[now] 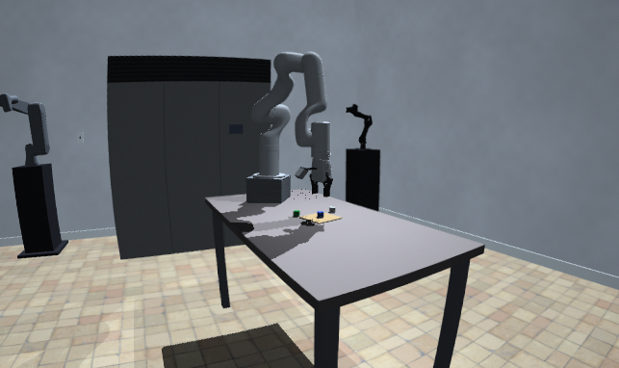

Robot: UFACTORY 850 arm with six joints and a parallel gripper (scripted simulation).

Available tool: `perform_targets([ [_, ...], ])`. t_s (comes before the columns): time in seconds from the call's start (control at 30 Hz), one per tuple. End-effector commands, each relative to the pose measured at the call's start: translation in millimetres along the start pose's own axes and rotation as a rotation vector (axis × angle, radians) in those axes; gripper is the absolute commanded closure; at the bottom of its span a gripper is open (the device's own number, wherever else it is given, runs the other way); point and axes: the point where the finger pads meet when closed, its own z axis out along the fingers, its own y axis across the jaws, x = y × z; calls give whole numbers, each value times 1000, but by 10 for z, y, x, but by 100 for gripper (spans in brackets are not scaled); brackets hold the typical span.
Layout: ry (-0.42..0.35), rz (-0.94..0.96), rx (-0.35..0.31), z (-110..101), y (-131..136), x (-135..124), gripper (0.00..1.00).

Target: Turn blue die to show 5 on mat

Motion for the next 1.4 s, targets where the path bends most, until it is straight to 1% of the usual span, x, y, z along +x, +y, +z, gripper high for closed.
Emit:
perform_targets([
  [0.0,0,0,2,-7,-10,0,0],
  [0.2,0,0,2,-14,-10,0,0],
  [0.33,0,0,2,-77,-9,0,0],
  [0.47,0,0,2,-218,-9,0,0],
  [0.7,0,0,2,-566,-9,0,0],
  [0.77,0,0,2,-566,-9,0,0],
  [0.97,0,0,2,-787,-8,0,0],
  [1.1,0,0,2,-835,-8,0,0],
  [1.37,0,0,2,-837,-8,0,0],
])
